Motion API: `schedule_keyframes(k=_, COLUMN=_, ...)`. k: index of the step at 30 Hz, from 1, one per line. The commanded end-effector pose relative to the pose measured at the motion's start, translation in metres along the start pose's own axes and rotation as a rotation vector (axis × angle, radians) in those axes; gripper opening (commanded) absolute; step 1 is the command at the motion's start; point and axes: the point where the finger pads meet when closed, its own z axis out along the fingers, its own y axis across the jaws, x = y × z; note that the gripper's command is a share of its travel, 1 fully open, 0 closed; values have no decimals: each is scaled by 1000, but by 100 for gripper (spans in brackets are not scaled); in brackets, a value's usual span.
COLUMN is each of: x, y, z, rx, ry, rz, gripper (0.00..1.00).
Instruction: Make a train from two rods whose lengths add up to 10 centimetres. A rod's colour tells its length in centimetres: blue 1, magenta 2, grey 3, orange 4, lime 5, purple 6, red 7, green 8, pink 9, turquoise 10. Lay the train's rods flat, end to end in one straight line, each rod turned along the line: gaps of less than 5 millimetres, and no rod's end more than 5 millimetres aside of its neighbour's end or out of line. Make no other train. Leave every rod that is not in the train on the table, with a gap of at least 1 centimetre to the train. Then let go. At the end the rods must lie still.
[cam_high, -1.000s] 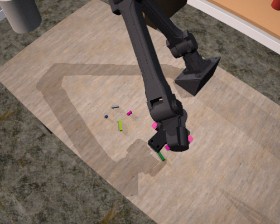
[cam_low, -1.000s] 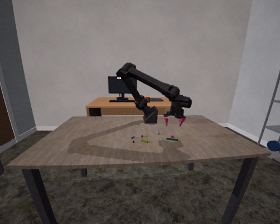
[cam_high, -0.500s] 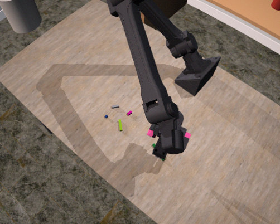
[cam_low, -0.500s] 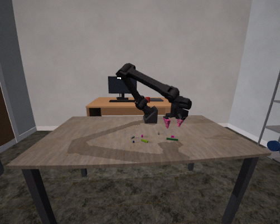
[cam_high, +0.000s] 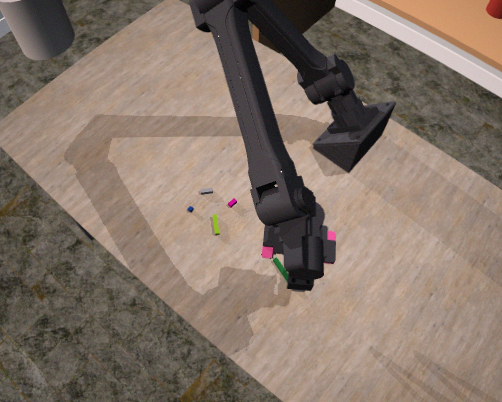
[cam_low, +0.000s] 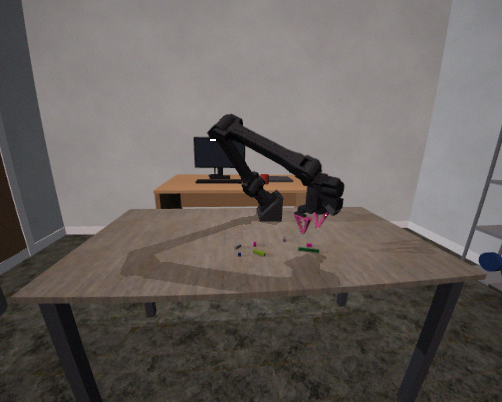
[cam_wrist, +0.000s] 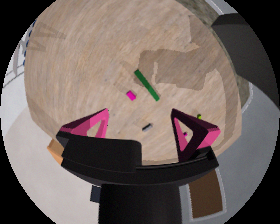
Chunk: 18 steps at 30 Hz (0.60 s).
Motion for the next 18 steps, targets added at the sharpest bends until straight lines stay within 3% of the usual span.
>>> schedule_keyframes(k=1, x=-25, y=-12, z=-6, rx=0, ry=-38, rz=-81, gripper=100)
schedule_keyframes(k=3, x=-27, y=-3, z=-14, rx=10, ry=-55, rz=-101, gripper=100)
schedule_keyframes(k=4, x=-26, y=-14, z=-5, rx=1, ry=-38, rz=-156, gripper=100)
schedule_keyframes(k=8, x=-28, y=-18, z=-3, rx=4, ry=-37, rz=-294, gripper=100)
schedule_keyframes(k=11, x=-30, y=-10, z=-11, rx=16, ry=-52, rz=-313, gripper=100)
schedule_keyframes(k=15, x=-30, y=-22, z=0, rx=8, ry=-36, rz=-459, gripper=100)
schedule_keyframes(k=18, x=-30, y=-22, z=0, rx=7, ry=-36, rz=-459, gripper=100)
